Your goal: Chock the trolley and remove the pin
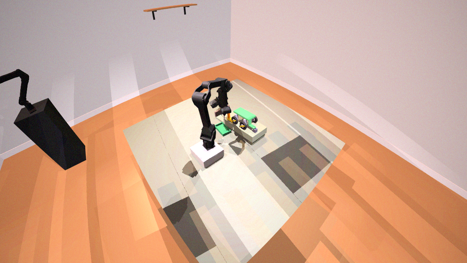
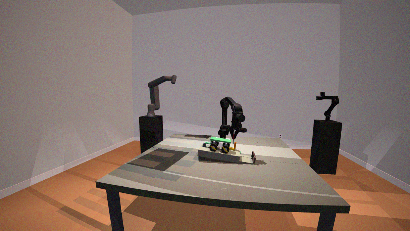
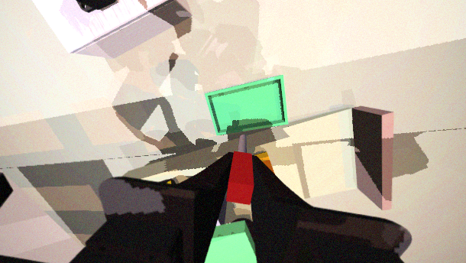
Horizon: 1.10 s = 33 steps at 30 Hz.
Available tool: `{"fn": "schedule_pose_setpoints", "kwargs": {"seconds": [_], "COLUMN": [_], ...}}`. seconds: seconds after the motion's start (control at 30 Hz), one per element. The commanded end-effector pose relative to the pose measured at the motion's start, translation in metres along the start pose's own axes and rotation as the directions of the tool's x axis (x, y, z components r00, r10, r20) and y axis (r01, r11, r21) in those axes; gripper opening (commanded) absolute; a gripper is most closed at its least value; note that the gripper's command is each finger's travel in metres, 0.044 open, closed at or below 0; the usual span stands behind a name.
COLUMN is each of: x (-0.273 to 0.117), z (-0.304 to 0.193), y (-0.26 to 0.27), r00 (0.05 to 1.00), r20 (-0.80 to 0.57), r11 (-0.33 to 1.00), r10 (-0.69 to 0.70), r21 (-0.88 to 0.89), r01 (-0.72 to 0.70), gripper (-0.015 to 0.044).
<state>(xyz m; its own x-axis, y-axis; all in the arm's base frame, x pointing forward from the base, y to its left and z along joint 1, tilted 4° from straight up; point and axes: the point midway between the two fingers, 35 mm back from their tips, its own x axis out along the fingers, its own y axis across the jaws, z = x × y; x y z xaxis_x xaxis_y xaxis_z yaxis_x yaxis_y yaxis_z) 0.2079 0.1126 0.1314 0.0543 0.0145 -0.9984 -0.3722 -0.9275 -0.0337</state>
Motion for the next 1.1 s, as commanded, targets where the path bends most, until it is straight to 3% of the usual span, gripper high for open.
{"fn": "schedule_pose_setpoints", "kwargs": {"seconds": [0.0, 0.17, 0.9, 1.07], "x": [0.001, 0.000, 0.020, 0.027], "z": [0.000, -0.001, 0.015, 0.015], "y": [0.001, 0.002, 0.008, 0.006], "r00": [0.999, 0.998, 0.998, 0.991], "r20": [0.015, 0.025, 0.036, 0.061], "r11": [0.989, 0.960, 0.942, 0.936], "r10": [-0.028, -0.052, -0.059, -0.122], "r21": [-0.145, -0.273, -0.330, -0.325], "r01": [0.030, 0.057, 0.068, 0.135], "gripper": [0.0000, 0.0000, 0.0000, 0.0000]}}
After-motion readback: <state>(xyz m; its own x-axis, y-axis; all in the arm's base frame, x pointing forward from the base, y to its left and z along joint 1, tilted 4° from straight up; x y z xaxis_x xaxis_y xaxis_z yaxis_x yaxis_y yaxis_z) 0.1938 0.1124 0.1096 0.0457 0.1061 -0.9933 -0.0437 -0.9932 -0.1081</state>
